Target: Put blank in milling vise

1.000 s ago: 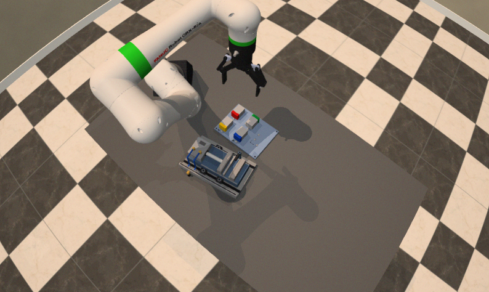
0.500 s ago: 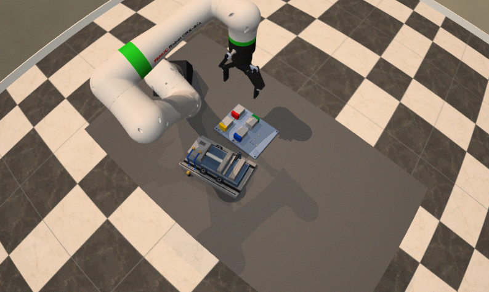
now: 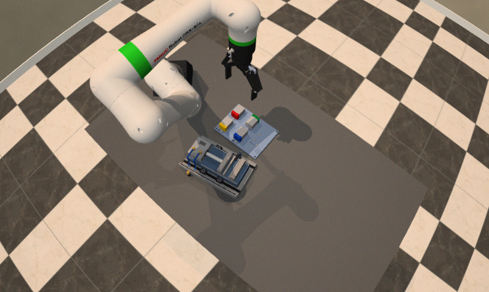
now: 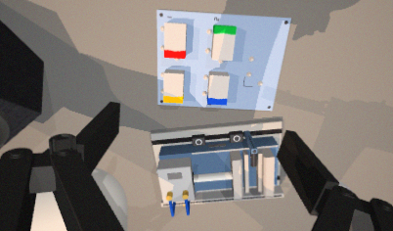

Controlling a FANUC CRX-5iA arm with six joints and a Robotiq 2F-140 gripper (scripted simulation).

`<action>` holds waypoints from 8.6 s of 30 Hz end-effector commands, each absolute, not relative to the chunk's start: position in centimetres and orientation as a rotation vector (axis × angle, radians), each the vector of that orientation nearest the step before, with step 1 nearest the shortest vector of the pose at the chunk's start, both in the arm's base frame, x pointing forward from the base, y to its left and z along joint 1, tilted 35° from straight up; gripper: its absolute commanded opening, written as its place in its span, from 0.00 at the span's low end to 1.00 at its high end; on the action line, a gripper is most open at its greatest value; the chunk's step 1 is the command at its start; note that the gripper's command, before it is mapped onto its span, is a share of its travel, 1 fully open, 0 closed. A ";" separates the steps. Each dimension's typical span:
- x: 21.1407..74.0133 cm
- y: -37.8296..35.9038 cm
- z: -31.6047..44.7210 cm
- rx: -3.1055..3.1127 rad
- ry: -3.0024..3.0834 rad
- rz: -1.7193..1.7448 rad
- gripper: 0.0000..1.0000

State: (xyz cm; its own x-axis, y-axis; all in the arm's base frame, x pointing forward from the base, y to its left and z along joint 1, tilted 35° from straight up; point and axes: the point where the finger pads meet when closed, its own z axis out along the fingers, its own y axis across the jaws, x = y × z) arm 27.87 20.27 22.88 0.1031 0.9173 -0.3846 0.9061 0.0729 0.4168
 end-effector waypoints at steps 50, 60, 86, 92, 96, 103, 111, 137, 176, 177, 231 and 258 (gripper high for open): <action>27.9 20.3 22.9 2.315 1.101 0.287 1.00; 27.9 20.3 22.9 2.377 0.981 0.326 1.00; 27.9 20.3 22.9 2.545 0.560 0.454 1.00; 27.9 20.3 22.9 2.562 0.505 0.469 1.00; 27.9 20.3 22.9 2.584 0.427 0.490 1.00; 27.9 20.3 22.9 2.616 0.289 0.528 1.00; 27.9 20.3 22.9 2.636 0.193 0.552 1.00; 27.9 20.3 22.9 2.682 -0.275 0.665 1.00; 27.9 20.3 22.9 2.653 -0.784 0.767 1.00; 27.9 20.3 22.9 2.650 -0.805 0.771 1.00; 27.9 20.3 22.9 2.358 -1.743 0.905 1.00; 27.9 20.3 22.9 2.216 -2.001 0.931 1.00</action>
